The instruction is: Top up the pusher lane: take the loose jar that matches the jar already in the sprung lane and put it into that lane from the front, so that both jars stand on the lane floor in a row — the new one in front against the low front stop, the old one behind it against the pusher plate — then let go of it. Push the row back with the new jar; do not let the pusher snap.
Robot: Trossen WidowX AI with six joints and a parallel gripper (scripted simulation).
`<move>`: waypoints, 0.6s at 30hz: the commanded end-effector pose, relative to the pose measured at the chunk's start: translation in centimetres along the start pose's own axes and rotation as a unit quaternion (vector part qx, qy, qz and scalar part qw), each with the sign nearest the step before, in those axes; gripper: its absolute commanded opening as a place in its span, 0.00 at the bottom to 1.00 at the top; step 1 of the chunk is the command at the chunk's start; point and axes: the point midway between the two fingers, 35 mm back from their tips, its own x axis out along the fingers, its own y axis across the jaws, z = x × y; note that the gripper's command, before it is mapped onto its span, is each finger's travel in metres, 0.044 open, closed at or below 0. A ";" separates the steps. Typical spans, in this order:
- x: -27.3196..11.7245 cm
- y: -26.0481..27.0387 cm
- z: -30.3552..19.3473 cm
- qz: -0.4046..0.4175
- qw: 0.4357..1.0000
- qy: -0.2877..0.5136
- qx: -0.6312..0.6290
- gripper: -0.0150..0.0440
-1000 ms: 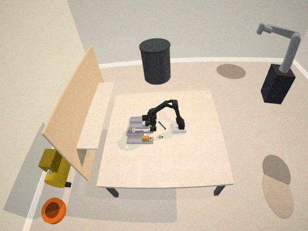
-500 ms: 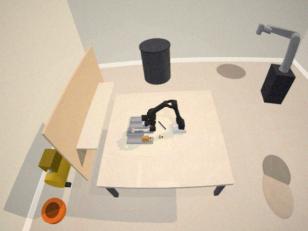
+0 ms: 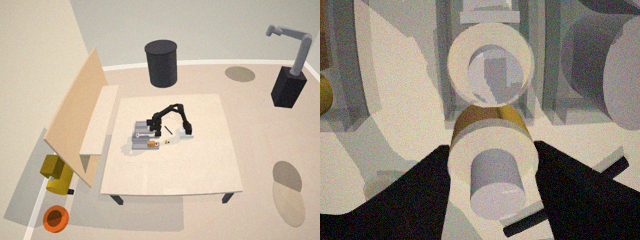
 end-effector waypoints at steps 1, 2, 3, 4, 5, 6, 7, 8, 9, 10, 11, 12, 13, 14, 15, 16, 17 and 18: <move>-0.2 0.0 0.9 -0.001 1.000 -0.012 0.000 0.25; -0.2 0.0 0.9 -0.001 1.000 -0.012 0.000 0.25; -0.2 0.0 1.0 -0.001 1.000 -0.012 0.000 0.25; -0.2 0.0 1.0 -0.001 1.000 -0.012 0.000 0.25; -0.2 0.0 1.0 -0.001 1.000 -0.012 0.000 0.25; -0.2 0.0 1.1 -0.001 1.000 -0.012 0.000 0.25; -0.2 0.0 1.1 -0.001 1.000 -0.012 0.000 0.25; -0.2 0.0 1.2 -0.001 1.000 -0.012 0.000 0.25; -0.2 0.0 1.2 -0.001 1.000 -0.012 0.000 0.25; -0.2 0.0 1.3 -0.001 1.000 -0.012 0.000 0.25; -0.2 0.0 1.3 -0.001 1.000 -0.012 0.000 0.25; -0.2 0.0 1.3 -0.001 1.000 -0.012 0.000 0.25; -0.2 0.0 1.4 -0.001 1.000 -0.012 0.000 0.25; -0.3 0.0 1.4 -0.001 1.000 -0.012 0.000 0.25; -0.3 0.0 1.5 -0.001 1.000 -0.012 0.000 0.25; -0.3 0.0 1.5 -0.001 1.000 -0.012 0.000 0.25; -0.3 0.0 1.5 -0.001 1.000 -0.012 0.000 0.25; -0.3 0.0 1.6 -0.001 1.000 -0.012 0.000 0.25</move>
